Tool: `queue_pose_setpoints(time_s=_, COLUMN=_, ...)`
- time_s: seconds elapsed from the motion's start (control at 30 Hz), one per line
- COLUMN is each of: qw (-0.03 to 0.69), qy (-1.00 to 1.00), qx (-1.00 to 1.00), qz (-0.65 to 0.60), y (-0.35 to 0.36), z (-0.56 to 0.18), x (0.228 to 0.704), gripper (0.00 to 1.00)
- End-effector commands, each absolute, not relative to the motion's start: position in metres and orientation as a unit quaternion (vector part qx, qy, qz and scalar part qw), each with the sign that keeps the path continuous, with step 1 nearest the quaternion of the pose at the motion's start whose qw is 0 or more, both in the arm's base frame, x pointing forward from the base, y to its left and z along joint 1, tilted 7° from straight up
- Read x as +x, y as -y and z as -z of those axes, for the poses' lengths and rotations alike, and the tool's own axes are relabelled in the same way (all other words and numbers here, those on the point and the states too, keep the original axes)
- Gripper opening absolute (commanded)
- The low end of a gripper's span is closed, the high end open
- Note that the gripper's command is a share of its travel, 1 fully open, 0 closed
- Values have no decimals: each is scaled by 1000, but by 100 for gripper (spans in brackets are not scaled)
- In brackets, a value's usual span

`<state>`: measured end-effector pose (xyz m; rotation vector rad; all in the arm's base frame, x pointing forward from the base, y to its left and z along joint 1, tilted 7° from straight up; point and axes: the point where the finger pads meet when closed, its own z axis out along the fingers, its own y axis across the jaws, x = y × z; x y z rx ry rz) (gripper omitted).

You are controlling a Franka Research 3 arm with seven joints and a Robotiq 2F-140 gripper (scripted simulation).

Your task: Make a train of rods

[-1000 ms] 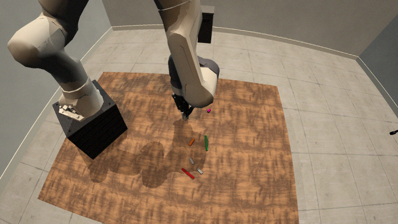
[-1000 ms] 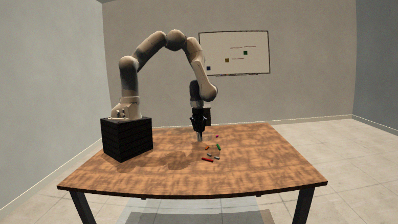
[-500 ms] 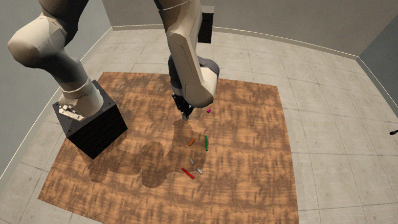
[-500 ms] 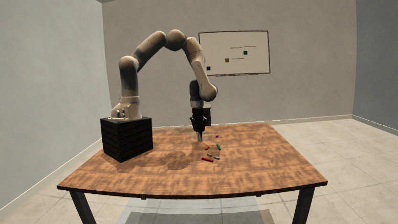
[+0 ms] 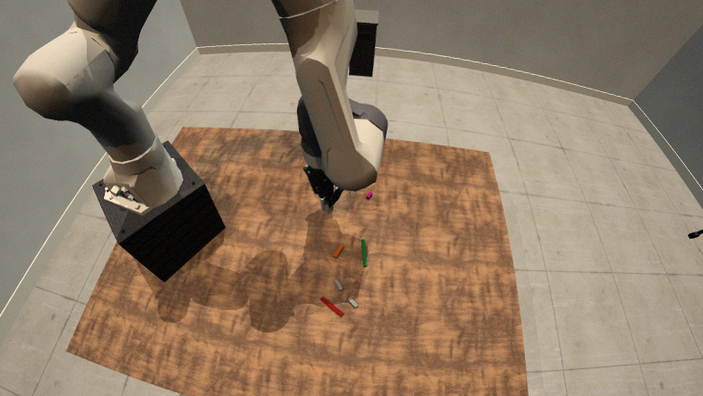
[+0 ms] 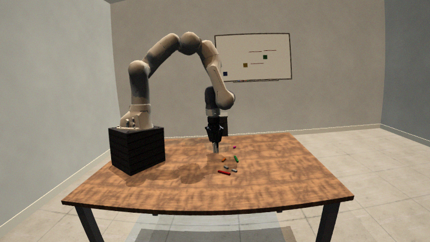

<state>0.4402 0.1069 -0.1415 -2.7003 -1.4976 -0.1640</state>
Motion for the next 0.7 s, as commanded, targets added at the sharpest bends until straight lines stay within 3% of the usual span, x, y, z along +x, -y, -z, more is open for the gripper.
queue_pose_setpoints(time_s=0.0, qw=24, qy=487, qx=-871, qz=55, y=-106, z=142, x=442, gripper=8)
queue_pose_setpoints(time_s=0.37, qw=24, qy=487, qx=-871, qz=55, y=-106, z=142, x=442, gripper=15)
queue_pose_setpoints(time_s=0.67, qw=24, qy=487, qx=-871, qz=55, y=-106, z=142, x=442, gripper=15)
